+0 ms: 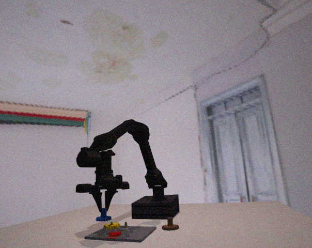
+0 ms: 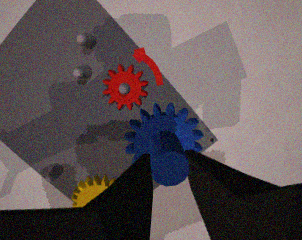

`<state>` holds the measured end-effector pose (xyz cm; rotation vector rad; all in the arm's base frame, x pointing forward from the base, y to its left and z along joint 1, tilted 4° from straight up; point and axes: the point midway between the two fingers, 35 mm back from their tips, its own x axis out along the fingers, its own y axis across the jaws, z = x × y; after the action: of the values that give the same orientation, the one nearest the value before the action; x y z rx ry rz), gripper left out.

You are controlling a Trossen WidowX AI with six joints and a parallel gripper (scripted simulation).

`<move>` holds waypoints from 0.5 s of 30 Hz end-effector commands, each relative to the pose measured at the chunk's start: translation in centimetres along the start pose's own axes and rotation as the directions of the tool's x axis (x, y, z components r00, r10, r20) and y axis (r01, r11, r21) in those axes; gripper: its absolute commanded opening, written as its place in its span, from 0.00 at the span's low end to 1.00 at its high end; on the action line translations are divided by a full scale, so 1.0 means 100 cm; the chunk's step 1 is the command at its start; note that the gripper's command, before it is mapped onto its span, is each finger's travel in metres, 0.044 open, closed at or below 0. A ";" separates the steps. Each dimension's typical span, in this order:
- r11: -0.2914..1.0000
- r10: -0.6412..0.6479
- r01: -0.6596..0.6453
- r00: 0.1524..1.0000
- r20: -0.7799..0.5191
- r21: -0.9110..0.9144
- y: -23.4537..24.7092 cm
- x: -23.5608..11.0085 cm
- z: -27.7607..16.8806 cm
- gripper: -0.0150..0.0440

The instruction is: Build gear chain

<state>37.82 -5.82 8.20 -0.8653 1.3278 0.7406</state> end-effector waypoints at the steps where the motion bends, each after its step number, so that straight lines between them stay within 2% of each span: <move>1: 1.000 0.001 -0.001 1.000 0.003 -0.005 0.000 0.000 0.000 0.25; 15: 0.998 0.001 0.000 1.000 0.004 -0.069 0.000 0.005 0.001 0.25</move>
<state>37.87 -5.83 7.99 -0.8926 1.3185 0.7651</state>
